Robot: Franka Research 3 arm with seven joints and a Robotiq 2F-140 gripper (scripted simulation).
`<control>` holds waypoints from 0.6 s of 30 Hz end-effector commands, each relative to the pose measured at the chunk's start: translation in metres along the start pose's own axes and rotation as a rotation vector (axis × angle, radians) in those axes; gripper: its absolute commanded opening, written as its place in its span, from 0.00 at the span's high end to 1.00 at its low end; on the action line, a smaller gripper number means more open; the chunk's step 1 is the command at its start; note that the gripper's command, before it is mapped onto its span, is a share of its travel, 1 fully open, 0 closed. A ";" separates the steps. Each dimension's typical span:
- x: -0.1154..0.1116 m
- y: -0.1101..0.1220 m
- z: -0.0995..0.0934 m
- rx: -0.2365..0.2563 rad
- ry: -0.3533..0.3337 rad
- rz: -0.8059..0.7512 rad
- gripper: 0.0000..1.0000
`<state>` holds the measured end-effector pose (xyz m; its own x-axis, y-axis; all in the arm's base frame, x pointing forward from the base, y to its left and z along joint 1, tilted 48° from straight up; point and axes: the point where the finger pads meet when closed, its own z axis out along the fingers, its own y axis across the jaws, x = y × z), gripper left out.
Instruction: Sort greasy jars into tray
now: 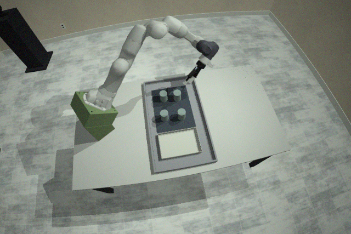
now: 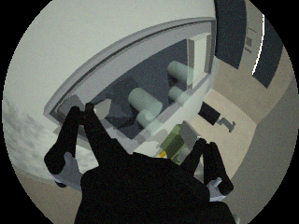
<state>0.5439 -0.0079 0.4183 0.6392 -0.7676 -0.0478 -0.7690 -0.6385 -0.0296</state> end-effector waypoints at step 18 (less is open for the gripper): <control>-0.001 0.027 0.010 0.071 -0.099 0.241 0.00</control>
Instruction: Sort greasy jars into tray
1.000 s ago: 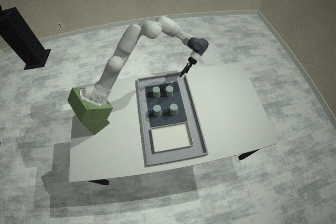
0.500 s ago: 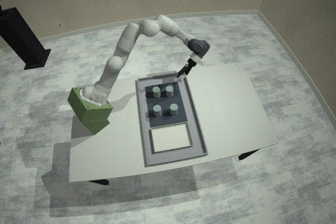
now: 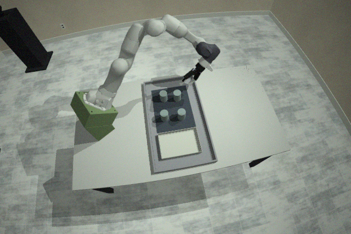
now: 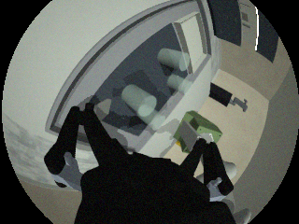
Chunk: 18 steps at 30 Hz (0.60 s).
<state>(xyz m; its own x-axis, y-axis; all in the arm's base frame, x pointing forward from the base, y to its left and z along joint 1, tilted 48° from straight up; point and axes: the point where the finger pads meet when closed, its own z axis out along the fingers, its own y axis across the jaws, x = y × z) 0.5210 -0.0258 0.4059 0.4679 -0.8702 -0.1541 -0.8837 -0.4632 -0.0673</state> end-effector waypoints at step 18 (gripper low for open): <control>0.004 0.026 0.008 0.073 -0.098 0.241 0.00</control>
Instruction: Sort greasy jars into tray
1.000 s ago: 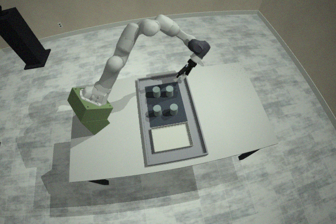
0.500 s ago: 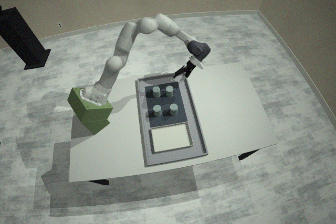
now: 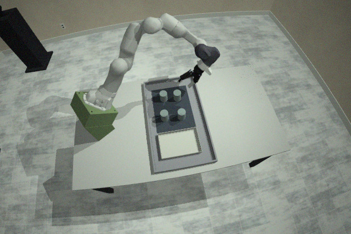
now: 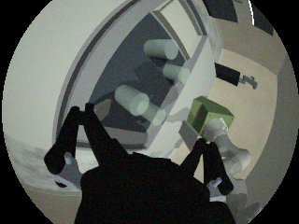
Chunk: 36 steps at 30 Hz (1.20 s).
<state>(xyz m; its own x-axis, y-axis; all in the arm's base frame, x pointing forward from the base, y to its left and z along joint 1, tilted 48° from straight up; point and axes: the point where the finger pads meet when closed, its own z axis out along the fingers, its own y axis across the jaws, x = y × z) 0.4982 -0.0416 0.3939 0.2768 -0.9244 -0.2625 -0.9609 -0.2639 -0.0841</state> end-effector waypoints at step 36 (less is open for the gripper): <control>0.018 0.048 0.013 0.142 -0.186 0.446 0.00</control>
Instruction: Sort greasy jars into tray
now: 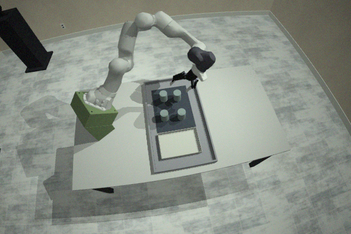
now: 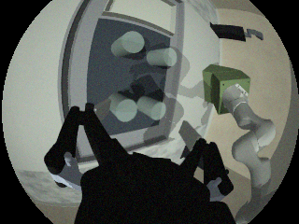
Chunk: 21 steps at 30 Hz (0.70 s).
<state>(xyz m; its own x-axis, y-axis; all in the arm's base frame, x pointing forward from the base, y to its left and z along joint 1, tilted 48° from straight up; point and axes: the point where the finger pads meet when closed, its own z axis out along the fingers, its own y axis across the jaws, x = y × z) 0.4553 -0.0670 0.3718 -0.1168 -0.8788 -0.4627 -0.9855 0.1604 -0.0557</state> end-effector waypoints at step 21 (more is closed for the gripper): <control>0.022 0.024 0.001 0.116 -0.132 0.336 0.00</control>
<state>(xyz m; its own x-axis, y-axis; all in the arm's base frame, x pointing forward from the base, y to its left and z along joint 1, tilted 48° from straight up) 0.4292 -0.0780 0.3585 -0.3389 -0.7513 -0.5662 -0.9118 0.4107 0.0009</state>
